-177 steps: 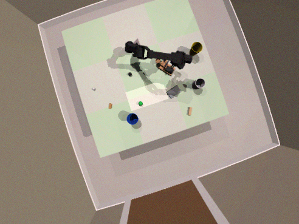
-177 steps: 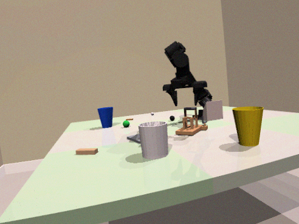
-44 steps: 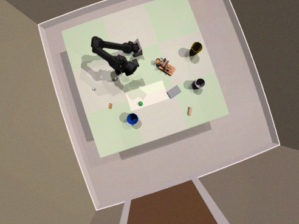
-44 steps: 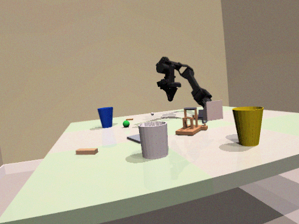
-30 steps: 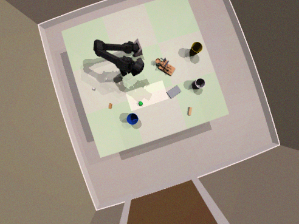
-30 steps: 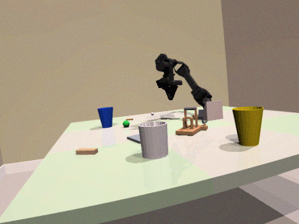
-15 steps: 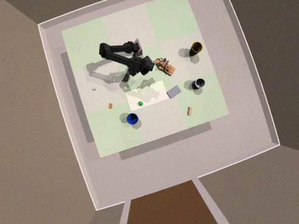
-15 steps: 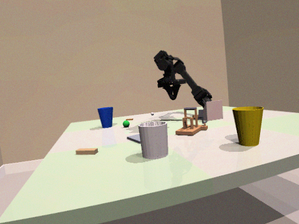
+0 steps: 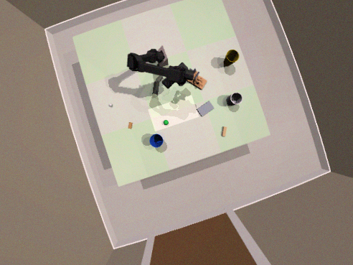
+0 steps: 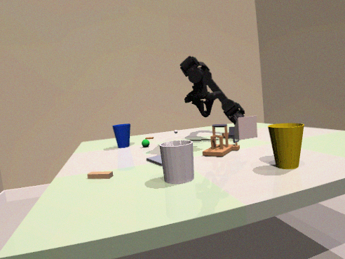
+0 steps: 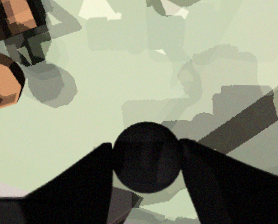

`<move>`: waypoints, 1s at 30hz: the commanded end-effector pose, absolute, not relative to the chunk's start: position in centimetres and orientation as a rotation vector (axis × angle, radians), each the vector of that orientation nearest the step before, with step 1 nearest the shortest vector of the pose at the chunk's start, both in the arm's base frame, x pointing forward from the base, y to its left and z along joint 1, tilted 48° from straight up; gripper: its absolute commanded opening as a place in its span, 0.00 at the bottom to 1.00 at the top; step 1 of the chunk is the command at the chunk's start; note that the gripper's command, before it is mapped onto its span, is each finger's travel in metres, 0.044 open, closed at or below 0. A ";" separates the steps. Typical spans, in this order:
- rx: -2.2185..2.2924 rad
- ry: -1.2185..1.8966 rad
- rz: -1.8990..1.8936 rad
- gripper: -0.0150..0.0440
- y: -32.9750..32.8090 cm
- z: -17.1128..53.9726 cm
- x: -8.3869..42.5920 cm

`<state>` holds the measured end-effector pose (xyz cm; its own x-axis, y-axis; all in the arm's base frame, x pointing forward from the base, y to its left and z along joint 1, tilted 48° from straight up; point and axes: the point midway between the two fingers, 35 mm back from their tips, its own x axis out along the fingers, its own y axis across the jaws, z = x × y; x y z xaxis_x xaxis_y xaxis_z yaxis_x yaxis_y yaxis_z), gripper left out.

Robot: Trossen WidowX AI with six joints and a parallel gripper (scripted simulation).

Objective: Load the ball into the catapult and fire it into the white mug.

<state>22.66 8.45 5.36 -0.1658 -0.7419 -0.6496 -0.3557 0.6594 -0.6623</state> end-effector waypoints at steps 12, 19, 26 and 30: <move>-1.007 1.903 -0.393 0.25 11.7 -0.7 21.4; -1.056 1.955 -0.388 0.25 12.7 -3.4 20.3; -1.103 2.003 -0.389 0.25 13.5 -5.9 19.2; -1.107 2.008 -0.389 0.25 13.5 -6.2 19.1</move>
